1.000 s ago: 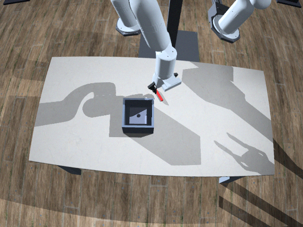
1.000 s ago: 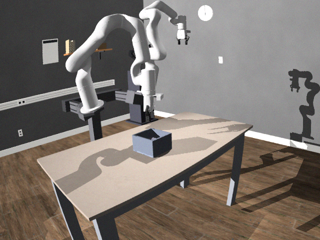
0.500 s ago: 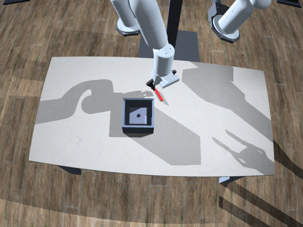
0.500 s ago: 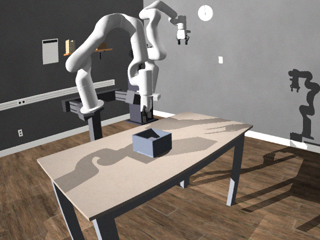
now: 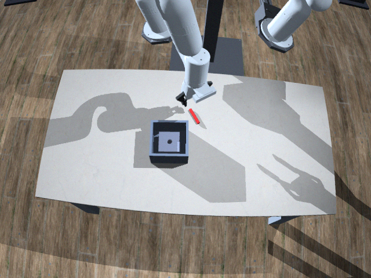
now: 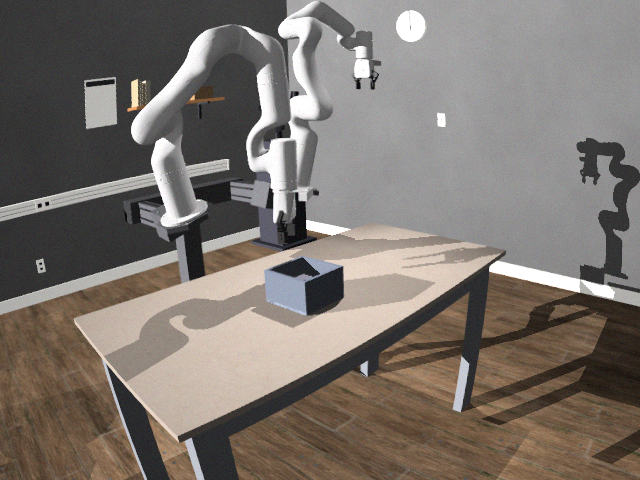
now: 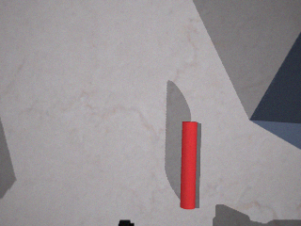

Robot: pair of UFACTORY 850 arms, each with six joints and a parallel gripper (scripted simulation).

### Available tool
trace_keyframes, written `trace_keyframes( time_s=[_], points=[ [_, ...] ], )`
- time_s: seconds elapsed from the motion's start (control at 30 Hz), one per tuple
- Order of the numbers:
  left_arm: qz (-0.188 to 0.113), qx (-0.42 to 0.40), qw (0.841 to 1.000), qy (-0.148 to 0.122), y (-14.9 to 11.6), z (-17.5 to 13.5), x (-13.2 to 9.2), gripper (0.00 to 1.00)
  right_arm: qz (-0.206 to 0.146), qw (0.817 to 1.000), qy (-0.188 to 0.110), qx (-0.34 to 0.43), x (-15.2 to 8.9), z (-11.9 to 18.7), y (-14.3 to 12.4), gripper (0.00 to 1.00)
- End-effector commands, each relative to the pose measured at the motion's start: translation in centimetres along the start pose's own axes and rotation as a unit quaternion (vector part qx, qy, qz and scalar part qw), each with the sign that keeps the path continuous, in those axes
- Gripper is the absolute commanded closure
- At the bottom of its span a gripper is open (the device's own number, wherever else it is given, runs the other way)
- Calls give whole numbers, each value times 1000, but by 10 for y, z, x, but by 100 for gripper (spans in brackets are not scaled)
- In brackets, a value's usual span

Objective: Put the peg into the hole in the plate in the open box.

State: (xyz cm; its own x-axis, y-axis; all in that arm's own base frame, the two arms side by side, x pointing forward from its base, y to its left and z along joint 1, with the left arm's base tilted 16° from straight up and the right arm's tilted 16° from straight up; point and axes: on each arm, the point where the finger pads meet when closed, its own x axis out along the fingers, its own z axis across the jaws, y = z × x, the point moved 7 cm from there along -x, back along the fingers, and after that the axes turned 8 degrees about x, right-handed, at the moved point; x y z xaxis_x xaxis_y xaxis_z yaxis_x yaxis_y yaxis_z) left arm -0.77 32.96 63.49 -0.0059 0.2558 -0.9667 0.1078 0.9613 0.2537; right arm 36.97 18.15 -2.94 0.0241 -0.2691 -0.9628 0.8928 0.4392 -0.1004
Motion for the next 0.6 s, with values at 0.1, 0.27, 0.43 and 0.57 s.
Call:
trace_keyframes(
  time_s=[0.1,0.27,0.43,0.57],
  points=[
    [6,5,1000,1,2,0,-1,0,2,1000,4,5,0,-2,0,0],
    [6,5,1000,1,2,0,-1,0,2,1000,4,5,0,-2,0,56],
    [6,5,1000,1,2,0,-1,0,2,1000,4,5,0,-2,0,56],
    [6,5,1000,1,2,0,-1,0,2,1000,4,5,0,-2,0,56]
  ],
)
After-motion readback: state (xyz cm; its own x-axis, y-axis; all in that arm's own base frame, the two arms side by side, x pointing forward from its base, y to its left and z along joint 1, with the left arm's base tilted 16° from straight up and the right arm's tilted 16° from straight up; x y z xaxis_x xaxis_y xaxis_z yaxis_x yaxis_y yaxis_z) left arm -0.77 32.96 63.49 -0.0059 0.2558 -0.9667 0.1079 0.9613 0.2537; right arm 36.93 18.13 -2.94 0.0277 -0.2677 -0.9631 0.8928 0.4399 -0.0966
